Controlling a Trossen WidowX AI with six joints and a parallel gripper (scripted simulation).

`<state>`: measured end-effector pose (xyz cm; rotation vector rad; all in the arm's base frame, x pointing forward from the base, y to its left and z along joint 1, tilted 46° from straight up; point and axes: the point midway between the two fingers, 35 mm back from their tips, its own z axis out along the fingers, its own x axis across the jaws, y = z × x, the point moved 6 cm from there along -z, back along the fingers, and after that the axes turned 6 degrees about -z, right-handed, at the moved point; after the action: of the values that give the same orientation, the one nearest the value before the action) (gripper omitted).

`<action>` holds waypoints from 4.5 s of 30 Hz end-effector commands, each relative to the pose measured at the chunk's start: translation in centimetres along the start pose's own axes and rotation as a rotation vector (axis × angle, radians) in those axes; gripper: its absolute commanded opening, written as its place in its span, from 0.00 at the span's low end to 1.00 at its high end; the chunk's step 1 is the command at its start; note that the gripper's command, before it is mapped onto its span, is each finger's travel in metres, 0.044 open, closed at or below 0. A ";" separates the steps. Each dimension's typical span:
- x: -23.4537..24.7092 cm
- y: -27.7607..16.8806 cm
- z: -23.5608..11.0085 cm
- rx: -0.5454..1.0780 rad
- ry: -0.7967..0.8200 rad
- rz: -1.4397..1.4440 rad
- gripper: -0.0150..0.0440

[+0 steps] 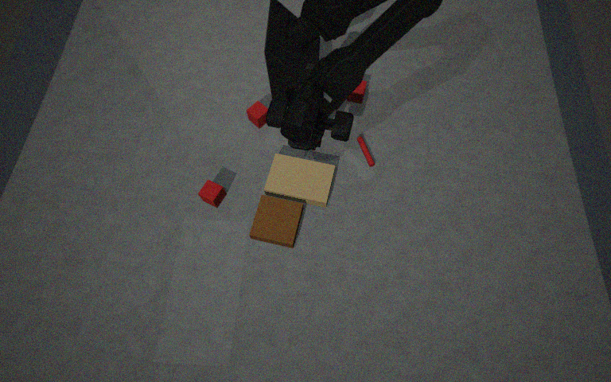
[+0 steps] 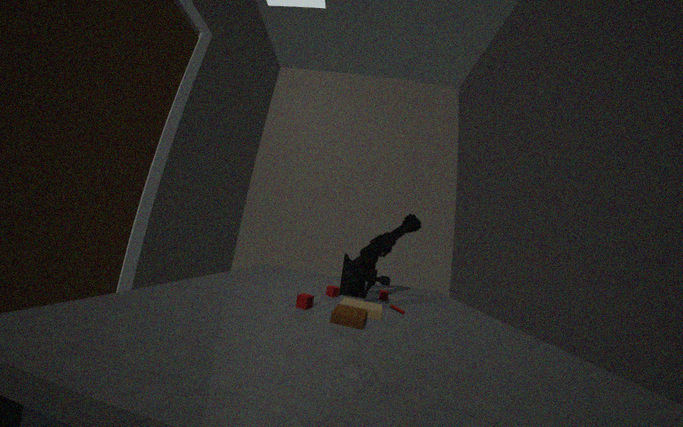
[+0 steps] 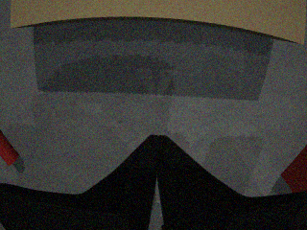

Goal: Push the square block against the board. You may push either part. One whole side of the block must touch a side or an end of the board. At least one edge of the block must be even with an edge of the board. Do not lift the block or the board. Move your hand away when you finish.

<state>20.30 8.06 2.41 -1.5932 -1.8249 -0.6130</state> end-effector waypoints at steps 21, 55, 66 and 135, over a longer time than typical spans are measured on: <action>-2.7 2.5 1.9 -0.021 0.001 -0.003 0.25; -3.0 6.4 1.8 -0.023 0.000 -0.004 0.25; -2.9 4.6 1.8 -0.022 -0.001 -0.003 0.25; 5.4 11.4 -4.0 -0.021 -0.026 -1.352 0.25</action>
<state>31.46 10.13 8.03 -0.2488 -2.7171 -1.1012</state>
